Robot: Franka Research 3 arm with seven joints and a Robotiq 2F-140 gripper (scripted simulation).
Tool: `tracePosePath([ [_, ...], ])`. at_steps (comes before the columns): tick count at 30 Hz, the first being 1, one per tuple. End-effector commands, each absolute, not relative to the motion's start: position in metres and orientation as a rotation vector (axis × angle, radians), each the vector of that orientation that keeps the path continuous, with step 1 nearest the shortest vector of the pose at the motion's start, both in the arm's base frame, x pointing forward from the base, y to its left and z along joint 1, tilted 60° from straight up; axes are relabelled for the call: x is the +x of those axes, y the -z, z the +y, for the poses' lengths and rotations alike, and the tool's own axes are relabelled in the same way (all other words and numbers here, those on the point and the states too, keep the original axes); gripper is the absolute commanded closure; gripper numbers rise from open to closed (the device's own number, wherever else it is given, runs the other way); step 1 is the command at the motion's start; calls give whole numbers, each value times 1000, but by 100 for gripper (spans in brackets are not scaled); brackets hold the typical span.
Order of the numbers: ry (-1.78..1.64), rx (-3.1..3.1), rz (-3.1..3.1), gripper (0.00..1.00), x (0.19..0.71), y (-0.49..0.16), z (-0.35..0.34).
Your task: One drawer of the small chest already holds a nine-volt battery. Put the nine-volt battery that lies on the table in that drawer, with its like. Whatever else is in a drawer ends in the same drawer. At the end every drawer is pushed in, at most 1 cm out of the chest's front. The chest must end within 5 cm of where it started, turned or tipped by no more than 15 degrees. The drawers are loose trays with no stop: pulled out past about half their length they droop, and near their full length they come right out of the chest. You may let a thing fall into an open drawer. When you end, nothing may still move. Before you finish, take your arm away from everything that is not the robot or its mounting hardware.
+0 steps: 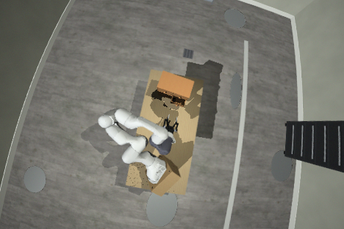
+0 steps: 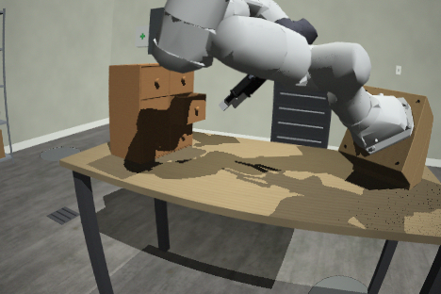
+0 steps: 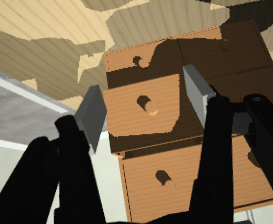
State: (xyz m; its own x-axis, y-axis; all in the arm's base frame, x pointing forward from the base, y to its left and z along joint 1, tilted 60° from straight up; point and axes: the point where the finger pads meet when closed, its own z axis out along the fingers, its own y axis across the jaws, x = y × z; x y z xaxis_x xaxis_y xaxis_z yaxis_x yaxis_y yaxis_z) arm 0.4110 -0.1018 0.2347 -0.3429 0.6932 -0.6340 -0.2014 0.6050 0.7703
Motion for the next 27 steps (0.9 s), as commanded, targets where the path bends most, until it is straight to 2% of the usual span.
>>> tracePosePath([
  [1, -955, 402, 1683, 100, 411, -233, -103],
  [27, -955, 402, 1683, 100, 429, -238, -103],
])
